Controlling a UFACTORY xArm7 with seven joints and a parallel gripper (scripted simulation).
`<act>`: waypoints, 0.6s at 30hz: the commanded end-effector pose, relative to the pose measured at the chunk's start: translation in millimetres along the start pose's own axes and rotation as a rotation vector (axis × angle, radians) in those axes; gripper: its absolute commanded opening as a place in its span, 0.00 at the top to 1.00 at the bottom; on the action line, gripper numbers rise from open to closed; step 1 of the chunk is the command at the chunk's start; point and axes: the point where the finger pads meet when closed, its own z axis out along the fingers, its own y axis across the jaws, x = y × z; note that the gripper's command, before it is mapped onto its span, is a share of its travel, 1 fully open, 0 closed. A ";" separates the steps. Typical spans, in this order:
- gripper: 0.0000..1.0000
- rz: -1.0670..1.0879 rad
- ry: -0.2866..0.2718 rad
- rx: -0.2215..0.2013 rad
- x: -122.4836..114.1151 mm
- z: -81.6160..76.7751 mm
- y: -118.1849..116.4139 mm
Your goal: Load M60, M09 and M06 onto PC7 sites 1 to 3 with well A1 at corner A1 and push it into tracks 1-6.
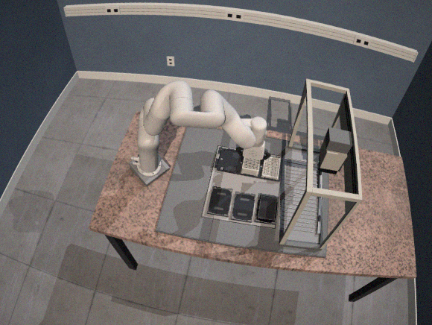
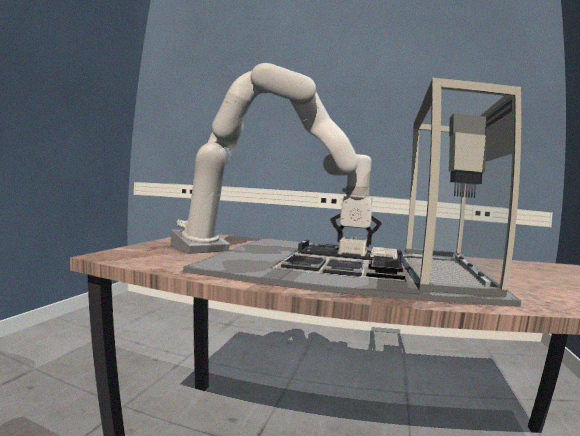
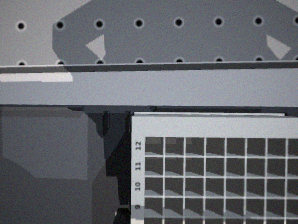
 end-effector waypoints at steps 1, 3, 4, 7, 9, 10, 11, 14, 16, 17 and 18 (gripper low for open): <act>0.00 0.000 0.001 -0.004 0.6 -1.4 1.3; 0.00 0.000 0.001 -0.004 0.6 -1.4 1.3; 0.00 0.000 0.001 -0.004 0.6 -1.4 1.3; 0.00 0.000 0.001 -0.004 0.6 -1.4 1.3; 0.00 0.000 0.001 -0.004 0.6 -1.4 1.3; 0.00 0.000 0.001 -0.003 0.6 -3.0 1.3; 0.00 0.000 0.001 -0.003 0.6 -4.7 1.3; 0.00 0.000 0.001 -0.003 0.6 -9.7 1.2; 0.00 0.000 0.001 -0.003 0.6 -13.0 1.2; 0.00 0.000 0.001 -0.003 0.6 -14.7 1.2; 0.00 0.000 0.001 -0.003 0.6 -16.4 1.2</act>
